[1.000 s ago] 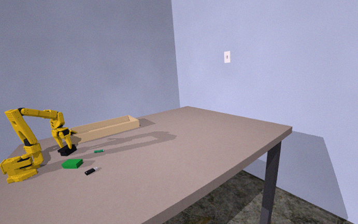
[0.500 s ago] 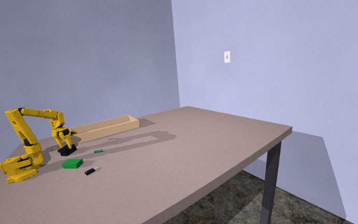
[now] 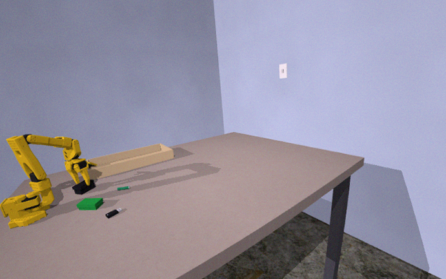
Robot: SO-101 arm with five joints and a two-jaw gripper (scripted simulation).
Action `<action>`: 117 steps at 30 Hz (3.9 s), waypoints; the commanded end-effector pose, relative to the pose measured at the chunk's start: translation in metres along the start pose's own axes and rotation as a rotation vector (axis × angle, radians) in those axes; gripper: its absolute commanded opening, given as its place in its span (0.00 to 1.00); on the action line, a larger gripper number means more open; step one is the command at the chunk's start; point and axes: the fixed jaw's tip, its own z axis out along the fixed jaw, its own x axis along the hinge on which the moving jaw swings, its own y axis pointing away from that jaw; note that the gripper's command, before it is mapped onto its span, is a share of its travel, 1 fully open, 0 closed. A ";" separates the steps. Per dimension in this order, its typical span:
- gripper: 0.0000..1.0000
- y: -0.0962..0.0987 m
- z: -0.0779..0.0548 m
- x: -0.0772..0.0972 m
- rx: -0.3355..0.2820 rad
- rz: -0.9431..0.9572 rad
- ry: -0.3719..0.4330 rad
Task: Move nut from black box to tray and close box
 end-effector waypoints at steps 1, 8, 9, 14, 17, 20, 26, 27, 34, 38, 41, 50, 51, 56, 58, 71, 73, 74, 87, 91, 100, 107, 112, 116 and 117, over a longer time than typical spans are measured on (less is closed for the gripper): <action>0.21 -0.004 -0.004 -0.008 0.006 0.032 -0.043; 0.21 -0.006 -0.004 -0.009 0.006 0.055 -0.043; 0.21 -0.006 -0.004 -0.009 0.006 0.057 -0.043; 0.21 -0.006 -0.004 -0.010 0.005 0.060 -0.043; 0.21 -0.006 -0.004 -0.010 0.005 0.060 -0.043; 0.21 -0.006 -0.004 -0.010 0.005 0.060 -0.043; 0.21 -0.006 -0.004 -0.010 0.005 0.060 -0.043; 0.21 -0.006 -0.004 -0.010 0.005 0.060 -0.043; 0.21 -0.006 -0.004 -0.010 0.005 0.060 -0.043; 0.21 -0.006 -0.004 -0.010 0.005 0.062 -0.043; 0.21 -0.005 -0.004 -0.010 0.005 0.069 -0.043; 0.21 -0.002 -0.004 -0.010 0.004 0.110 -0.043; 0.21 -0.002 -0.004 -0.010 0.004 0.110 -0.043; 0.21 0.000 -0.004 -0.011 0.004 0.139 -0.043; 0.21 0.001 -0.004 -0.011 0.004 0.148 -0.043; 0.21 0.002 -0.004 -0.011 0.003 0.160 -0.043; 0.21 0.002 -0.004 -0.011 0.003 0.160 -0.043; 0.21 0.002 -0.004 -0.011 0.003 0.160 -0.043; 0.21 0.002 -0.004 -0.011 0.003 0.161 -0.043; 0.21 0.002 -0.004 -0.011 0.003 0.166 -0.043; 0.21 0.002 -0.005 -0.012 0.002 0.210 -0.043; 0.21 0.002 -0.005 -0.012 0.002 0.239 -0.043; 0.21 0.001 -0.005 -0.013 0.001 0.257 -0.043; 0.21 0.001 -0.005 -0.013 0.001 0.260 -0.043; 0.21 0.001 -0.005 -0.013 0.001 0.260 -0.043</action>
